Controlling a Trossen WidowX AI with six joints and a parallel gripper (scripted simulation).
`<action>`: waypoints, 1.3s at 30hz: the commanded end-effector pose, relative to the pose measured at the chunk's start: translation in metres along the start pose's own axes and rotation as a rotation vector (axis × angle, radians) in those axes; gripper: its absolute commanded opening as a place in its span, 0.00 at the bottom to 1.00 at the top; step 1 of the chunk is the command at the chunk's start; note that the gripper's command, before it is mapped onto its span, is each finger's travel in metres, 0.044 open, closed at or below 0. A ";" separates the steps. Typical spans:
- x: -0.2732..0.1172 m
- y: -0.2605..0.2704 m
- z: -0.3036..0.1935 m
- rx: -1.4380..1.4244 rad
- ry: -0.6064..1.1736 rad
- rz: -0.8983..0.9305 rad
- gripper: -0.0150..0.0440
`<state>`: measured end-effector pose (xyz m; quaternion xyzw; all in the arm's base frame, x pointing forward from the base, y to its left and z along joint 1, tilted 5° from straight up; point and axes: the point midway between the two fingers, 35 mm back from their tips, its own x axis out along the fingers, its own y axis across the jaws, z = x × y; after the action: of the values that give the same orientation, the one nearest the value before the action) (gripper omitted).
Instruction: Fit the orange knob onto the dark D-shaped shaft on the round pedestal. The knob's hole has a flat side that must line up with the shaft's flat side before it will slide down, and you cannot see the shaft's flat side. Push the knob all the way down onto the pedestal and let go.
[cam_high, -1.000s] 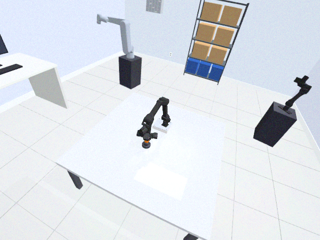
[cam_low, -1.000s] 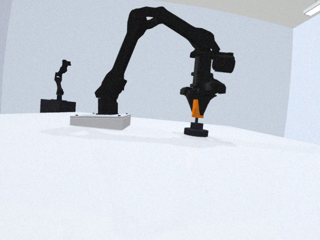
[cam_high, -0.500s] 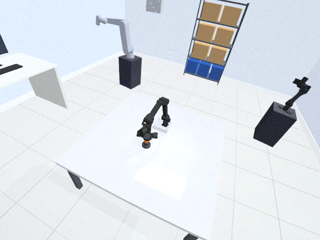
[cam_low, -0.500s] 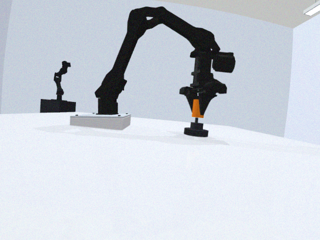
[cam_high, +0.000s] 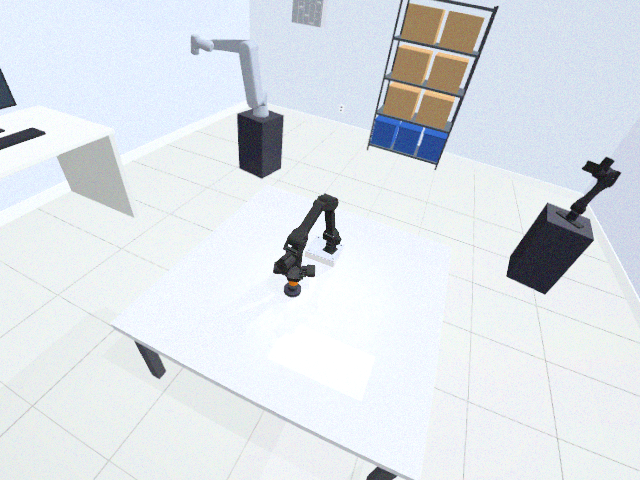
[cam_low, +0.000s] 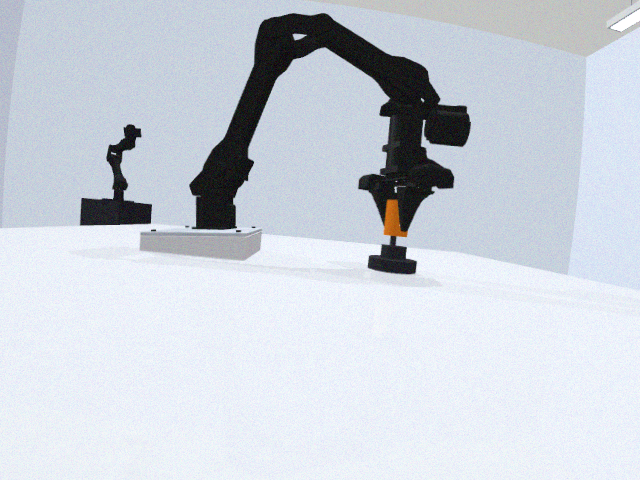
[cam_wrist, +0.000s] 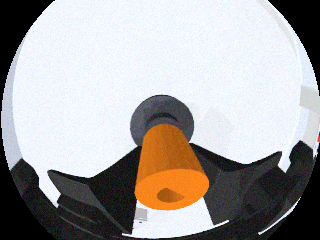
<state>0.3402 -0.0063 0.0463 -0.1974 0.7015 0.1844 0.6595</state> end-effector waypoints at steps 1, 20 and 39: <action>0.000 0.000 0.000 -0.010 -0.001 -0.001 0.25; 0.001 0.000 0.000 0.060 -0.001 -0.001 0.25; -0.007 0.000 -0.002 -0.024 -0.001 -0.001 0.25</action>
<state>0.3385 -0.0066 0.0489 -0.1939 0.7042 0.1813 0.6585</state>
